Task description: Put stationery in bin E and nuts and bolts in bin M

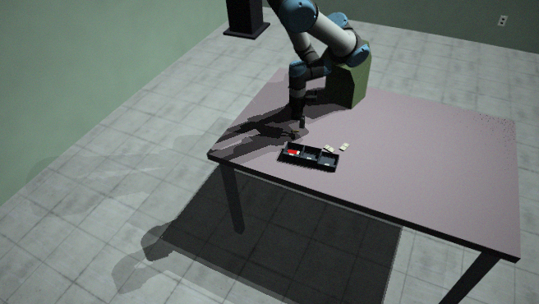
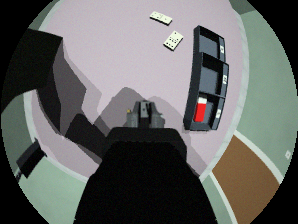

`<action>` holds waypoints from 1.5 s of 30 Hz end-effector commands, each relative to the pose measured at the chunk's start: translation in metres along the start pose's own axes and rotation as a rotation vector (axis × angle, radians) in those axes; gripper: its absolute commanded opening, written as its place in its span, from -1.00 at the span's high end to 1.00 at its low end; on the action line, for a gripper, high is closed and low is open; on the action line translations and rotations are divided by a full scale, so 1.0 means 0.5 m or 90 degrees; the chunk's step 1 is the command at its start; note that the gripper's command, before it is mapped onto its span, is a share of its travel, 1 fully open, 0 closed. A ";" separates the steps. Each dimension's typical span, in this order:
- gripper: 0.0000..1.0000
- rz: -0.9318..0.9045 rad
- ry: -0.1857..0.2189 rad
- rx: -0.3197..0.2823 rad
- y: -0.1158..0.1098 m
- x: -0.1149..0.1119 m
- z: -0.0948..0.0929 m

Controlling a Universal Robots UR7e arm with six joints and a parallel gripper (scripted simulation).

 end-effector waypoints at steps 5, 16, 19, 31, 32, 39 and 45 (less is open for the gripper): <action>0.36 0.001 0.000 -0.001 0.004 0.099 0.000; 0.36 -0.049 0.000 -0.001 0.009 0.192 0.001; 0.36 -0.049 -0.001 -0.001 0.011 0.228 0.001; 0.36 -0.049 -0.001 -0.001 0.013 0.279 0.001; 0.36 -0.049 -0.001 -0.001 0.013 0.278 0.001; 0.36 -0.049 -0.001 -0.001 0.013 0.271 0.001; 0.36 -0.049 -0.001 -0.001 0.013 0.269 -0.015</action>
Point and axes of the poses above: the point where the finger pads meet when closed, its own z axis back along the fingers, its own x axis across the jaws, y = z × x, the point moved 1 cm from there along z, back along the fingers, and after that the axes turned 7 degrees about -z, right-handed, at the moved point
